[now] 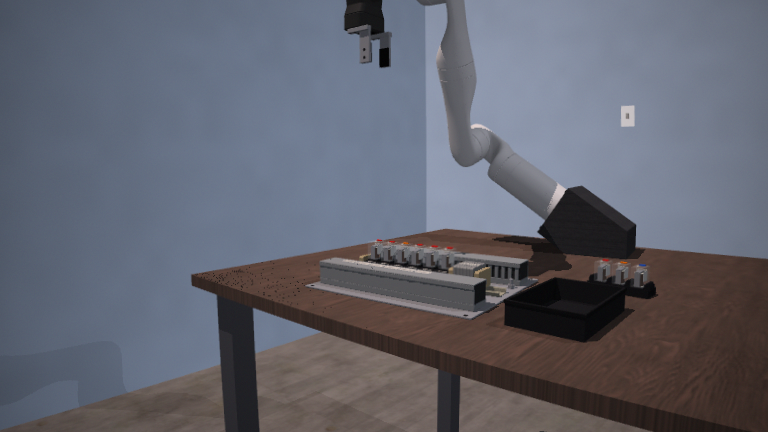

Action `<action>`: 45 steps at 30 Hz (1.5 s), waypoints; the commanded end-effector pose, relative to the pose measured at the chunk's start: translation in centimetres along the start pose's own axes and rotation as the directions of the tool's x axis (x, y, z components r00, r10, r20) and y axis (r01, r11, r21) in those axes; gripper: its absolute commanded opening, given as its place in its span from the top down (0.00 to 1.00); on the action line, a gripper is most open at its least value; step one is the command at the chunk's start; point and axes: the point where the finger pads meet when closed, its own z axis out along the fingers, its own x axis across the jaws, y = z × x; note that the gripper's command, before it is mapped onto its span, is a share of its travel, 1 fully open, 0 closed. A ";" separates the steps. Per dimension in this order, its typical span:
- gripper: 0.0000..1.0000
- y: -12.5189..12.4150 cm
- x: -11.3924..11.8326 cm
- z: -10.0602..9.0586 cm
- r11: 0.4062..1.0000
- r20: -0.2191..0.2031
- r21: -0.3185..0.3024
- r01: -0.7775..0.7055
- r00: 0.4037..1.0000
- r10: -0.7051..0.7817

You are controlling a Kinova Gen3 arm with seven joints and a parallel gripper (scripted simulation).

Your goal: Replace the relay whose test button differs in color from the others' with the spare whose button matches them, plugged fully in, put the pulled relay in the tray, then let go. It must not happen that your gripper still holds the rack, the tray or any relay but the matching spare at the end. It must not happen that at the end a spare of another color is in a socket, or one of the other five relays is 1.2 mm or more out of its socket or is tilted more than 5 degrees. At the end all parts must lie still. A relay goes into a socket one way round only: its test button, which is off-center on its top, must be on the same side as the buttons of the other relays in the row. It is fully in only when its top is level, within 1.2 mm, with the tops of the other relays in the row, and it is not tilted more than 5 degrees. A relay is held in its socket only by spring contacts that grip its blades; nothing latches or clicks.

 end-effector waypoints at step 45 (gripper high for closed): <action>0.00 -0.2 -0.2 15.4 1.000 -0.007 -0.003 0.005 1.000 -0.005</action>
